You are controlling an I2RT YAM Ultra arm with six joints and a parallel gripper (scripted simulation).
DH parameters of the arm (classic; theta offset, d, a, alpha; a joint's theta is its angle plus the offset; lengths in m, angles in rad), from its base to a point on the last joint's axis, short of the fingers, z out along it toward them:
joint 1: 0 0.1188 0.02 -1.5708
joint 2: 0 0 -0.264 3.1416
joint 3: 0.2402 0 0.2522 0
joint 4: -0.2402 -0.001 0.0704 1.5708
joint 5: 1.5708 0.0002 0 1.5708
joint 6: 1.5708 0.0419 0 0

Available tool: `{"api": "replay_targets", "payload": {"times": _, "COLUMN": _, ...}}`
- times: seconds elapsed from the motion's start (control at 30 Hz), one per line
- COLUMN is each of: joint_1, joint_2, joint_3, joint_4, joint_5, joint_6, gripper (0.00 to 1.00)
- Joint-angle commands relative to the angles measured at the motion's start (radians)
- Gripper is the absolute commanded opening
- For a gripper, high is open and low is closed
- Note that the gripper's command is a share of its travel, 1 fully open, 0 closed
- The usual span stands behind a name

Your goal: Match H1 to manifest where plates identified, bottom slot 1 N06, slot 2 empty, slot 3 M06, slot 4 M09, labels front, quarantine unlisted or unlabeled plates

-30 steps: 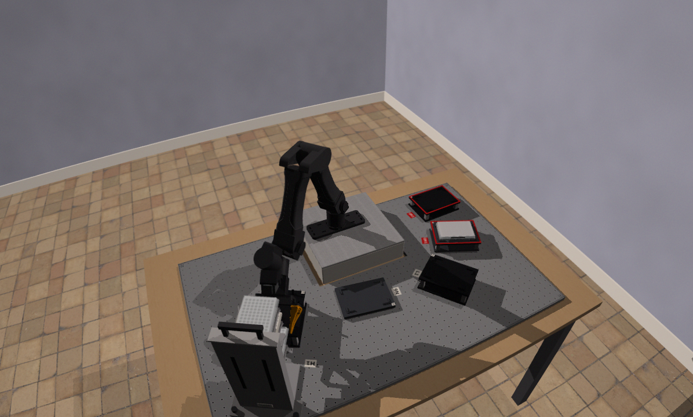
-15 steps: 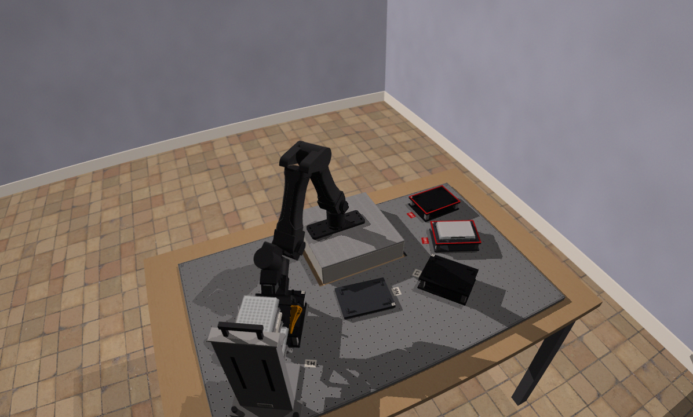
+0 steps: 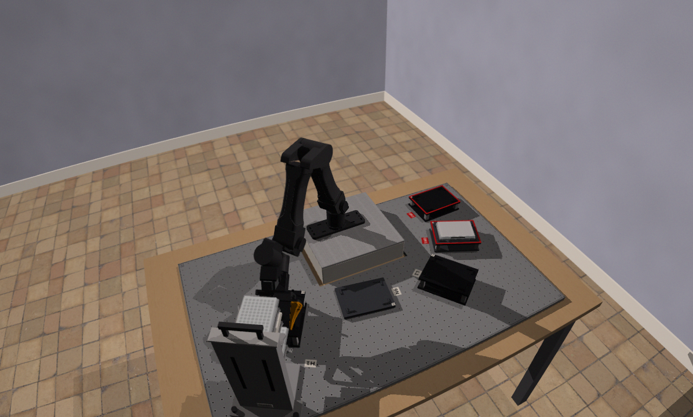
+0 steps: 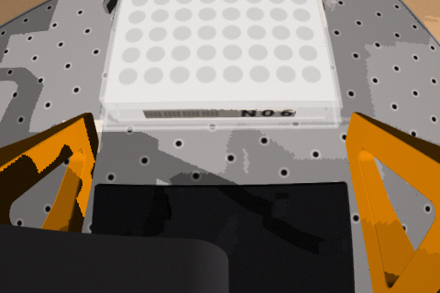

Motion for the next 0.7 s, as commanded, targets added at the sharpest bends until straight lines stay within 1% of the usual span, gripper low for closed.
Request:
{"api": "replay_targets", "payload": {"times": 0.0, "joint_1": -0.015, "joint_2": -0.044, "joint_3": -0.028, "joint_4": 0.021, "joint_5": -0.015, "joint_6": -0.011, "gripper": 1.0}}
{"api": "replay_targets", "payload": {"times": 0.1, "joint_1": -0.021, "joint_2": -0.057, "joint_3": -0.048, "joint_4": 0.026, "joint_5": -0.02, "joint_6": -0.015, "gripper": 1.0}}
{"api": "replay_targets", "payload": {"times": 0.17, "joint_1": -0.021, "joint_2": -0.057, "joint_3": -0.048, "joint_4": 0.026, "joint_5": -0.02, "joint_6": -0.015, "gripper": 1.0}}
{"api": "replay_targets", "payload": {"times": 0.2, "joint_1": -0.015, "joint_2": -0.063, "joint_3": -0.036, "joint_4": 0.028, "joint_5": -0.022, "joint_6": -0.016, "gripper": 1.0}}
{"api": "replay_targets", "payload": {"times": 0.23, "joint_1": -0.024, "joint_2": -0.066, "joint_3": -0.061, "joint_4": 0.029, "joint_5": -0.024, "joint_6": -0.017, "gripper": 1.0}}
{"api": "replay_targets", "payload": {"times": 0.67, "joint_1": -0.053, "joint_2": -0.124, "joint_3": -0.143, "joint_4": 0.047, "joint_5": -0.047, "joint_6": -0.034, "gripper": 1.0}}
